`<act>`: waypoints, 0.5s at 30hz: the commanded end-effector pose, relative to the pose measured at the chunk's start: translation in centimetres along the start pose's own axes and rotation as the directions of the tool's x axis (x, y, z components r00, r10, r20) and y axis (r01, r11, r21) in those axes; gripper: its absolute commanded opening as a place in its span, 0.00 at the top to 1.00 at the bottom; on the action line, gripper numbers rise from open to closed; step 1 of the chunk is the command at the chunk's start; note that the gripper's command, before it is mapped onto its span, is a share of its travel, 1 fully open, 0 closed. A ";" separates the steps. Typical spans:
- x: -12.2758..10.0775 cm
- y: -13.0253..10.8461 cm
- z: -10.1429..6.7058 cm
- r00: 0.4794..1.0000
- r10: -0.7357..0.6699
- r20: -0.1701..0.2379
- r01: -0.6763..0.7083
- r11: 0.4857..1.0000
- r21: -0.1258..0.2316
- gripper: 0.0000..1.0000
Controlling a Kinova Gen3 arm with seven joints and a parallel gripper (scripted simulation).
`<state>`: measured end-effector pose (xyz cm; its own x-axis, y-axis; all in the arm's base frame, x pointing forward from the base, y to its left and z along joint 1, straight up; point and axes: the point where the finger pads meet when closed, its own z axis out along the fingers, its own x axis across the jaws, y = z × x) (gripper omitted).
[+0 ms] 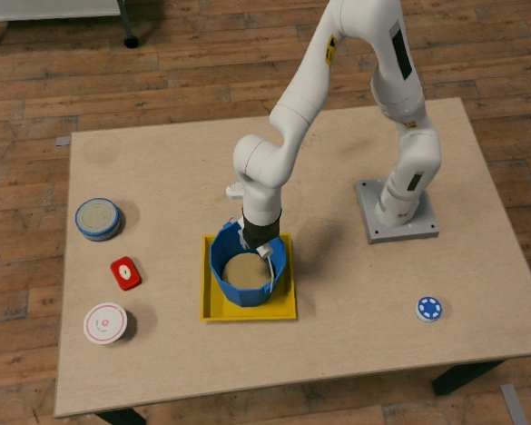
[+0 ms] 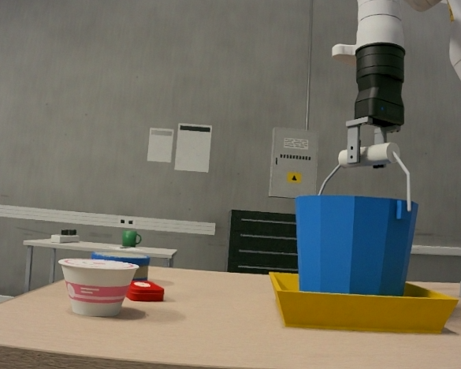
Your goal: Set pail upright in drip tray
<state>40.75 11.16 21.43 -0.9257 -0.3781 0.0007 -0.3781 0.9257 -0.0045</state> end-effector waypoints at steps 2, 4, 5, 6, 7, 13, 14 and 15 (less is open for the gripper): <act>0.0 0.0 -0.1 1.000 0.000 0.002 0.000 1.000 0.000 0.00; 0.0 0.0 -0.1 1.000 0.000 0.002 0.000 1.000 0.000 0.00; 0.0 0.0 -0.1 1.000 0.000 0.002 0.000 1.000 0.000 0.00; 0.0 0.0 -0.1 1.000 0.000 0.002 0.000 1.000 0.000 0.00; 0.0 0.0 -0.2 1.000 0.000 0.002 0.000 1.000 0.000 0.00; 0.0 0.0 -0.7 1.000 0.000 0.002 0.000 1.000 0.000 0.00; 0.0 0.0 -0.8 1.000 0.000 0.002 0.000 1.000 0.000 0.00; 0.0 0.0 -0.9 1.000 0.000 0.002 0.000 1.000 0.000 0.00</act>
<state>40.75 11.16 22.03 -0.9258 -0.3781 0.0007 -0.3781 0.9257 -0.0045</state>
